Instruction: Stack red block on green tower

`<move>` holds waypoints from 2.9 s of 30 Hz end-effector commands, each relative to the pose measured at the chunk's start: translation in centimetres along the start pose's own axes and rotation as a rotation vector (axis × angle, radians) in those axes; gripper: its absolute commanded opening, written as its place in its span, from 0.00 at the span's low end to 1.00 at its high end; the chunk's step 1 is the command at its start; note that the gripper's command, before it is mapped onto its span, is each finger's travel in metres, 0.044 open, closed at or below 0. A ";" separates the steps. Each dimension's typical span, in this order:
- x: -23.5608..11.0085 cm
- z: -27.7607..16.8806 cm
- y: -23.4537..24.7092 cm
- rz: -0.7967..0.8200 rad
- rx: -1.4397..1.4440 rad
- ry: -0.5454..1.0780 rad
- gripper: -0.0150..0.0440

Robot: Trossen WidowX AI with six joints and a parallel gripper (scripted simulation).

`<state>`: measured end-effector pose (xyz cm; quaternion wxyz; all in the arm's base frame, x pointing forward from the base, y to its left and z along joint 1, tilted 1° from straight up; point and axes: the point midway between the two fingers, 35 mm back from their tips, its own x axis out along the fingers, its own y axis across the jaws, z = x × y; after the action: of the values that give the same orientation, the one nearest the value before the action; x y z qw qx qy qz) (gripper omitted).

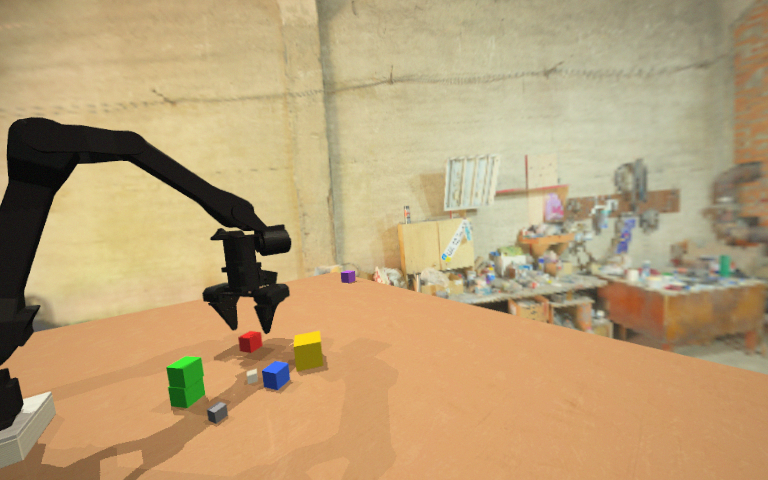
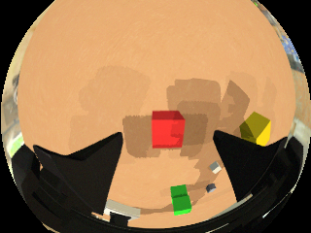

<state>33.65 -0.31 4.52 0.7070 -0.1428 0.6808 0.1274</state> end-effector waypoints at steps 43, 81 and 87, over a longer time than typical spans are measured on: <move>2.9 -0.2 0.2 0.009 0.000 0.007 0.47; -8.5 0.0 -0.1 0.004 0.001 0.004 0.25; -8.9 -0.9 -0.6 0.009 0.000 0.007 0.25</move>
<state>33.21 -0.50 13.24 0.7051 -0.1418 0.6830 0.1277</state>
